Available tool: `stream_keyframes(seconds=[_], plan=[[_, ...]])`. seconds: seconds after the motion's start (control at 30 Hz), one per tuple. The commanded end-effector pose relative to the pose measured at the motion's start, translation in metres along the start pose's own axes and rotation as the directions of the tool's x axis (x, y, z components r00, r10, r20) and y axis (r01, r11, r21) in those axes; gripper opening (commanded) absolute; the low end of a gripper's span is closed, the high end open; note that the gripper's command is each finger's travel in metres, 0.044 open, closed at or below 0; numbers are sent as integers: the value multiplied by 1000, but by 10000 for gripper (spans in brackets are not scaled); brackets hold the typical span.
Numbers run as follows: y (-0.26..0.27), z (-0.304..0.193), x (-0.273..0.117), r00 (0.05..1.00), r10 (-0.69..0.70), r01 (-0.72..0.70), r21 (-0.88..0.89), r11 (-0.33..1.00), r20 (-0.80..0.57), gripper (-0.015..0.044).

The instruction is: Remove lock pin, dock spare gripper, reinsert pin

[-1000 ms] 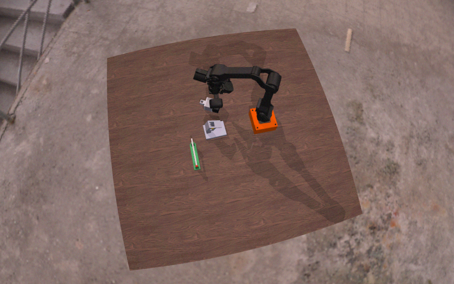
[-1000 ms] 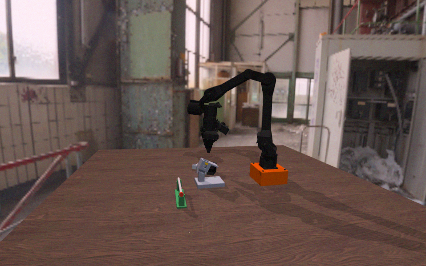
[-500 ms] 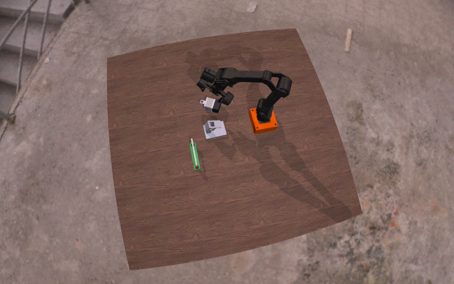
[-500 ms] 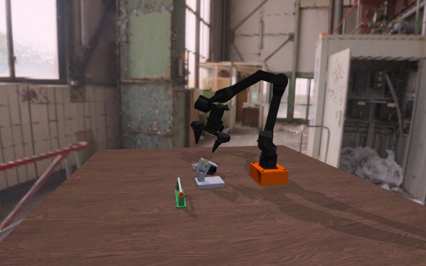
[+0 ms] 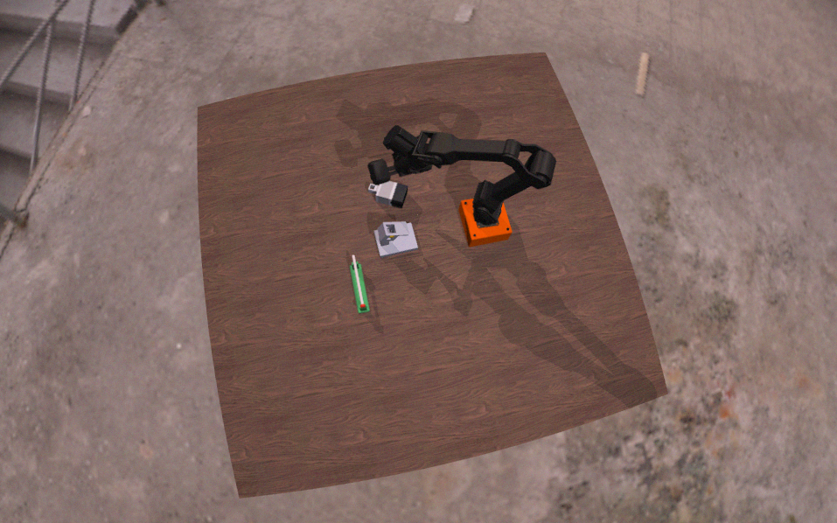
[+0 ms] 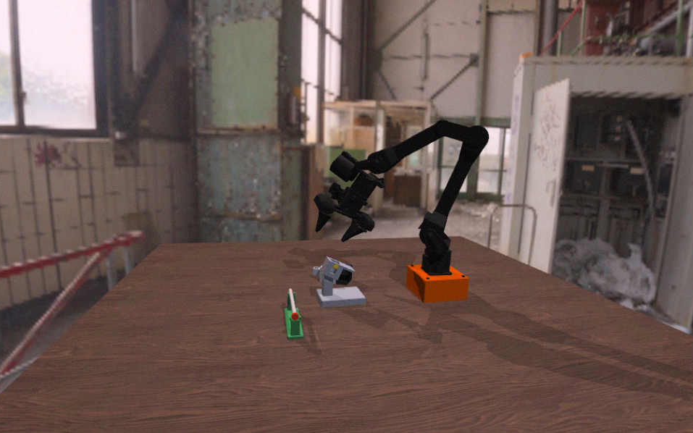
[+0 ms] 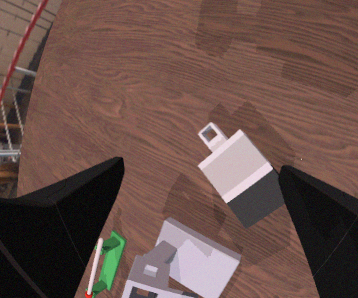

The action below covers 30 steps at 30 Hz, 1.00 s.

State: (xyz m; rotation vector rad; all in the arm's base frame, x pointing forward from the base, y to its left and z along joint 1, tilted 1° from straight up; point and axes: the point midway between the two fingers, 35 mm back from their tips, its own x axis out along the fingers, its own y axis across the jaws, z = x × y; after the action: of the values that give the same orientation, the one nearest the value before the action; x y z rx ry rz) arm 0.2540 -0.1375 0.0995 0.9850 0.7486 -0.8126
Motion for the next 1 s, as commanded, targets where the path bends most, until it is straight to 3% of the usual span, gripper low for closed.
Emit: stream_keyframes(seconds=[0.0, 0.57, 0.97], plan=[[2, -1, -7, 979, 159, -17, -734, 679, 125, 440], [0, 0, -7, 979, 161, -14, -741, 672, 127, 440], [-22, -23, 44, 978, 162, -14, -740, 672, 128, 440]])
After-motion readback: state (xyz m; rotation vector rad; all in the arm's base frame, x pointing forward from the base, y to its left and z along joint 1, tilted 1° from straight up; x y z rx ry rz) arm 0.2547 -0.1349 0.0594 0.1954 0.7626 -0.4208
